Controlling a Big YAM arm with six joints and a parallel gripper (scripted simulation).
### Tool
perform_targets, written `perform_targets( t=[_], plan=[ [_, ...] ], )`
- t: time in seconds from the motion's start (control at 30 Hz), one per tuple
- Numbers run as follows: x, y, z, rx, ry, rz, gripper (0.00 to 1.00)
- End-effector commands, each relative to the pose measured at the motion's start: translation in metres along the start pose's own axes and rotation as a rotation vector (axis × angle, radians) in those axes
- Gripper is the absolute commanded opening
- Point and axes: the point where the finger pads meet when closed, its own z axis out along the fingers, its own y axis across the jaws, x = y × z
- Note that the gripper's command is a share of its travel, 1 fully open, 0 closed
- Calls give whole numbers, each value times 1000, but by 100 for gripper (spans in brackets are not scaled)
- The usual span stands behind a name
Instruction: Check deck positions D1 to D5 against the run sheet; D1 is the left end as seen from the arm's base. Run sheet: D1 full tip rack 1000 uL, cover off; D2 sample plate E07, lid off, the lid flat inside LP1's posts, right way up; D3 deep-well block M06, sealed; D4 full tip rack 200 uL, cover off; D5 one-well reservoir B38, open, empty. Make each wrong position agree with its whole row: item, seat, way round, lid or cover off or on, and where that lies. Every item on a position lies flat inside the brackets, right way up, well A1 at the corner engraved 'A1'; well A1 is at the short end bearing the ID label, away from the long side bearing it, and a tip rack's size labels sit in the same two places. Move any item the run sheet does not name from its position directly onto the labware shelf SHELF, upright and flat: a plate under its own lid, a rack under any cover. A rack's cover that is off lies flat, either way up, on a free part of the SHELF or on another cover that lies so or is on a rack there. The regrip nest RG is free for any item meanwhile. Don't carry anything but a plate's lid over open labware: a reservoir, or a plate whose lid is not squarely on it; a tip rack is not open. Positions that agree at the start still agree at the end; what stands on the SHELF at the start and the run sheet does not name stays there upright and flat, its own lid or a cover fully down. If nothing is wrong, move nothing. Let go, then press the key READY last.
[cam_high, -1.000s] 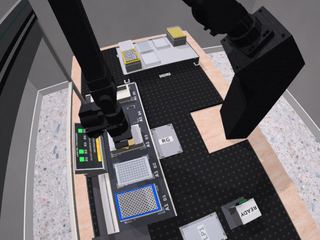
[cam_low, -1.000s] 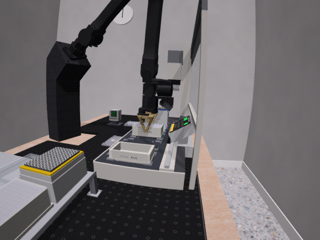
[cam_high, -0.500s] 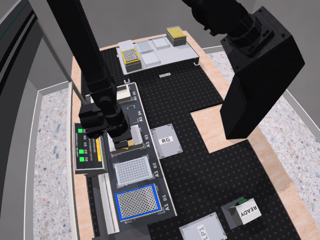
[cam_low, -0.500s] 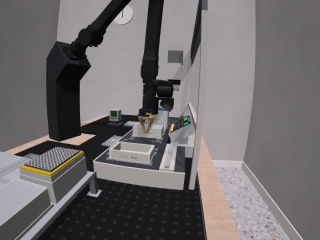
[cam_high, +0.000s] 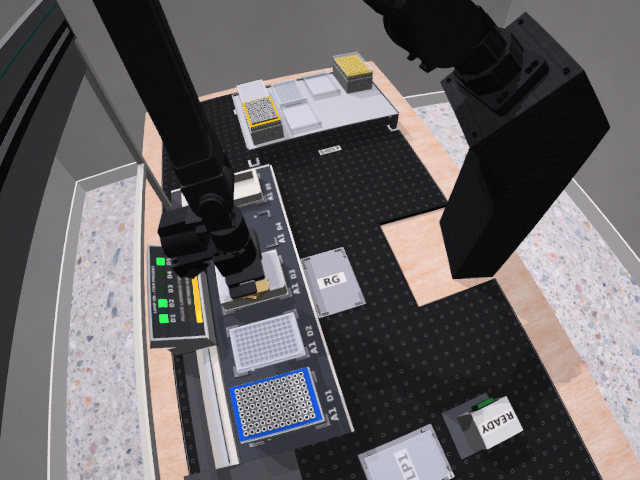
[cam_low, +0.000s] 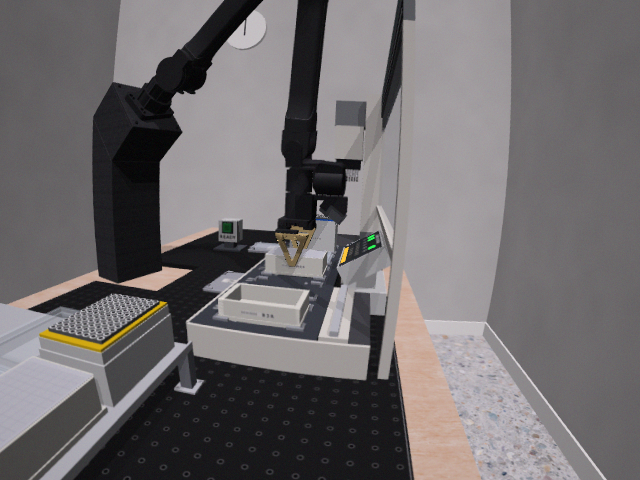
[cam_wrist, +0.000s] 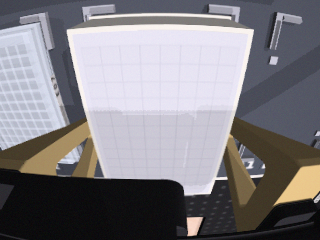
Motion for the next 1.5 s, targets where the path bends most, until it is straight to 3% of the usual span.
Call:
perform_targets(
  t=[0.0, 1.03, 1.07, 1.47],
  plan=[
    [-5, -1, -3, -1, -15, 1, 0],
    [-5, -1, -3, -1, -15, 1, 0],
    [-5, -1, -3, -1, -15, 1, 100],
    [-5, -1, -3, -1, -15, 1, 100]
  ],
)
